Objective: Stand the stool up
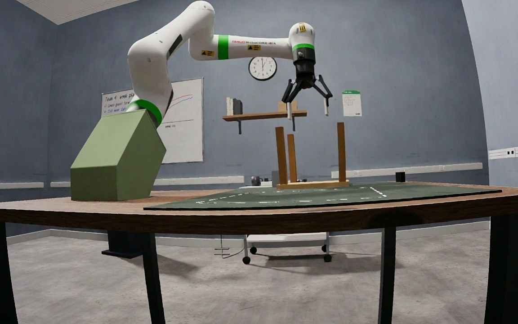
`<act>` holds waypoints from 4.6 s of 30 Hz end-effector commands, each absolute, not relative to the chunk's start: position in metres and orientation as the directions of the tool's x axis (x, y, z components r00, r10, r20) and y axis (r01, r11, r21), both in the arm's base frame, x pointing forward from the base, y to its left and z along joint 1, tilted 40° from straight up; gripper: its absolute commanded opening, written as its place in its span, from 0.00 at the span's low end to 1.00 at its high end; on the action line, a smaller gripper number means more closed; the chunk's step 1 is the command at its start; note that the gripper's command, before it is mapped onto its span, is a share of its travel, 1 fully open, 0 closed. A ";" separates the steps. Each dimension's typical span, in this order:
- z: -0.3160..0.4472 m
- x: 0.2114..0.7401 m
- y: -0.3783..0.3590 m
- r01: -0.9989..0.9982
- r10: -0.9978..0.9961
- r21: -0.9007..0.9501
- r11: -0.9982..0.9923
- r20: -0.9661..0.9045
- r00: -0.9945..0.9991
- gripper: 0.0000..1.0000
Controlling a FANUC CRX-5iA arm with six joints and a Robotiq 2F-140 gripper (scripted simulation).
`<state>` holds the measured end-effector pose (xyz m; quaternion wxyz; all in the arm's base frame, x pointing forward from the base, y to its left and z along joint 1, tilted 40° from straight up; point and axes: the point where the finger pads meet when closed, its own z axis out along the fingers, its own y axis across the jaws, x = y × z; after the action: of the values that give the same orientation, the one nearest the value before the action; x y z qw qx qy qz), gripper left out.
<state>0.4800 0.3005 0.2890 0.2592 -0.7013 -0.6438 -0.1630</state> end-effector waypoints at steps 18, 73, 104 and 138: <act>0.240 0.503 0.252 0.995 0.766 -0.062 0.083 0.642 -0.024 1.00; 0.291 0.602 0.342 0.991 0.780 -0.078 0.108 0.624 -0.036 0.38; 0.228 0.592 0.391 0.991 0.780 -0.078 0.108 0.624 -0.036 0.38; 0.227 0.592 0.393 0.991 0.780 -0.078 0.108 0.624 -0.036 0.10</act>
<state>0.5914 0.3934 0.2260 0.2720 -0.6389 -0.6931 -0.1934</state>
